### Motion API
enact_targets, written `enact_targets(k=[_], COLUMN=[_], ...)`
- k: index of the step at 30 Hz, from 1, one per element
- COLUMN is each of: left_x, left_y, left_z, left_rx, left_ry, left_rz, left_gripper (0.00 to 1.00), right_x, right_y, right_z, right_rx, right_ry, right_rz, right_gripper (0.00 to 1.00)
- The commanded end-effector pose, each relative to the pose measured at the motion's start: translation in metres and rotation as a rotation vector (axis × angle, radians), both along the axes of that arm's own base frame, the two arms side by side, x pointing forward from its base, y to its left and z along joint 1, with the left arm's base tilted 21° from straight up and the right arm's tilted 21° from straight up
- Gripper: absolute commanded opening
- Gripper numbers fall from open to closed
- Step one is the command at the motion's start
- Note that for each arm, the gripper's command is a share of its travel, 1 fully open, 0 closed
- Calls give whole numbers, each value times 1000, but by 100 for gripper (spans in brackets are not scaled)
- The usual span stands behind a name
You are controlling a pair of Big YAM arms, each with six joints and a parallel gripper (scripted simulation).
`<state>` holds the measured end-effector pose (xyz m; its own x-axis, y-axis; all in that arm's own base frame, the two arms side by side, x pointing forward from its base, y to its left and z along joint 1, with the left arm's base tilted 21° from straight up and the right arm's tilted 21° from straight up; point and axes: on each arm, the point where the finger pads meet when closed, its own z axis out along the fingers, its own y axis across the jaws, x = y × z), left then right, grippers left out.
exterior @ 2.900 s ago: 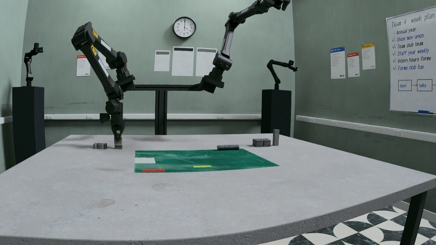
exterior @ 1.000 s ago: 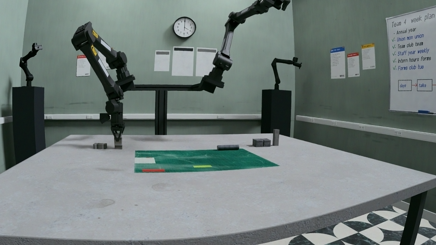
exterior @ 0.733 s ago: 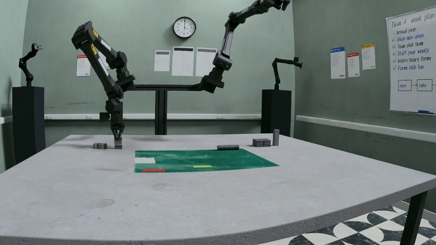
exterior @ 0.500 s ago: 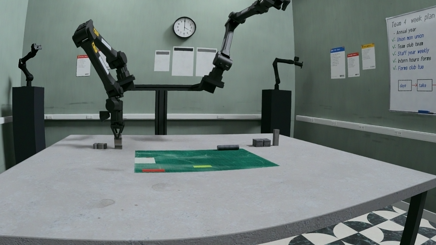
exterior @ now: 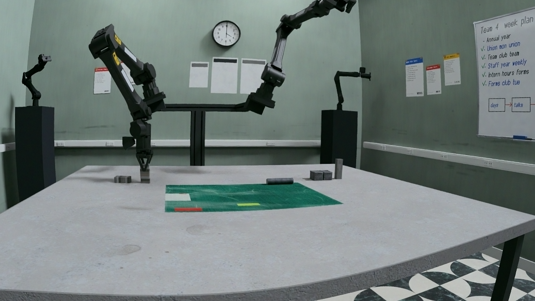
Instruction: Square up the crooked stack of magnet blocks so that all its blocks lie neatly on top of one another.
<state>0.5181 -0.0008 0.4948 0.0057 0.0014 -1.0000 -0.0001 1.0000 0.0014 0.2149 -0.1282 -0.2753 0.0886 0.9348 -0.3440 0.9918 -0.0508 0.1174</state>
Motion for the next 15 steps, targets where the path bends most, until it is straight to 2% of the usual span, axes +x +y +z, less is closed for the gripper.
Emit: enact_targets(k=[1, 3, 4, 15], left_x=[-3, -3, -3, -3], left_y=[-9, -9, -9, -9], left_z=[24, 24, 24, 24], left_rx=[12, 12, 12, 12], left_ry=[-55, -55, -55, -55], left_rz=[-15, -15, -15, -15], left_gripper=[100, 100, 100, 100], right_x=[-21, -22, -21, -20], right_y=[4, 4, 3, 3], right_z=[2, 2, 2, 2], right_rx=[15, 16, 14, 14], right_ry=[39, 43, 37, 35], right_rz=[-10, -11, -11, -12], right_gripper=[60, 60, 31, 31])
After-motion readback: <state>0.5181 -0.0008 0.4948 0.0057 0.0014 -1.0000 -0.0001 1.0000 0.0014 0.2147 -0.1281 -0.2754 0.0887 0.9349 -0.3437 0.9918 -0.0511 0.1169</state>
